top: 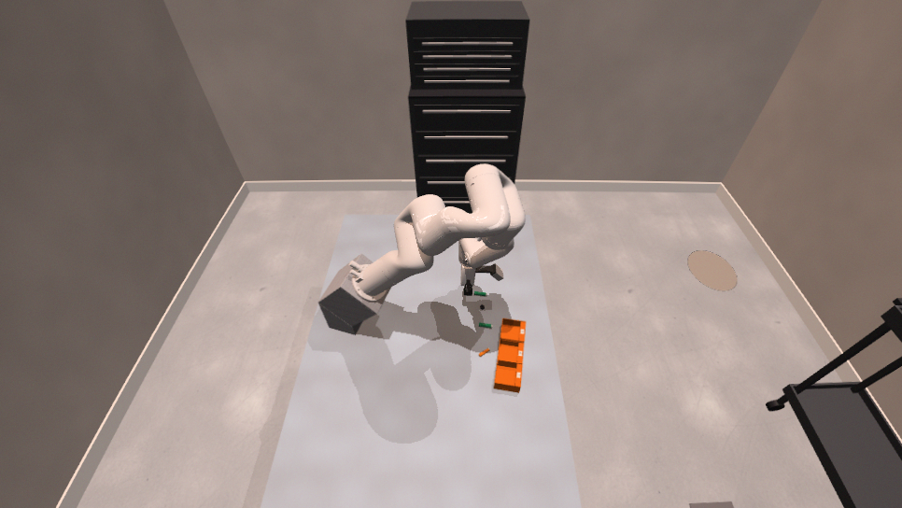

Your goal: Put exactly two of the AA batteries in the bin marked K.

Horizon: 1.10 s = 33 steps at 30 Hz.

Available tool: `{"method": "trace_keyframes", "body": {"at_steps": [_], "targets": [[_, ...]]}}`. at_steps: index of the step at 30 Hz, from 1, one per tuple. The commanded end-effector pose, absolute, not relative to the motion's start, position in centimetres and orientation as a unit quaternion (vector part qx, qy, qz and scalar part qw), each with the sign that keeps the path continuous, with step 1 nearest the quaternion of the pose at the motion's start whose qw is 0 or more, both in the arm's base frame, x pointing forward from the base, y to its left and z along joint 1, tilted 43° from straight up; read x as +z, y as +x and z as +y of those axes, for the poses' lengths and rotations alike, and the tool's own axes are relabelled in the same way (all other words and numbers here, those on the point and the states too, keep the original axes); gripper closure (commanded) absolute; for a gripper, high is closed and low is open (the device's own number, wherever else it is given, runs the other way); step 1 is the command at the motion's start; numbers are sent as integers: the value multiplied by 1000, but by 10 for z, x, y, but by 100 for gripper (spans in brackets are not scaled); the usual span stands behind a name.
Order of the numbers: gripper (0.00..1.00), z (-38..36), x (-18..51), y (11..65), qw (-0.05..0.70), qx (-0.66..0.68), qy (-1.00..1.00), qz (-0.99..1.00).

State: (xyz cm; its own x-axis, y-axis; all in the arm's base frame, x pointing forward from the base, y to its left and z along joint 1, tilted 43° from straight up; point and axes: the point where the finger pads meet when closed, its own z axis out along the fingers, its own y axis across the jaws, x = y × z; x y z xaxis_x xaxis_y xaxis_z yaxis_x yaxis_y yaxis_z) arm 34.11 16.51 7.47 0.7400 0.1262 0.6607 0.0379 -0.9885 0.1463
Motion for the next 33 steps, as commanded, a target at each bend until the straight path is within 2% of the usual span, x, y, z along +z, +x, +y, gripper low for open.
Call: {"method": "trace_keyframes", "body": {"at_steps": [1, 14, 17, 33], "targets": [[100, 165, 75, 341, 62, 358, 931, 44], [100, 166, 80, 336, 62, 358, 931, 44], [100, 152, 89, 344, 42, 361, 932, -6], [100, 87, 129, 380, 42, 361, 932, -6]]}}
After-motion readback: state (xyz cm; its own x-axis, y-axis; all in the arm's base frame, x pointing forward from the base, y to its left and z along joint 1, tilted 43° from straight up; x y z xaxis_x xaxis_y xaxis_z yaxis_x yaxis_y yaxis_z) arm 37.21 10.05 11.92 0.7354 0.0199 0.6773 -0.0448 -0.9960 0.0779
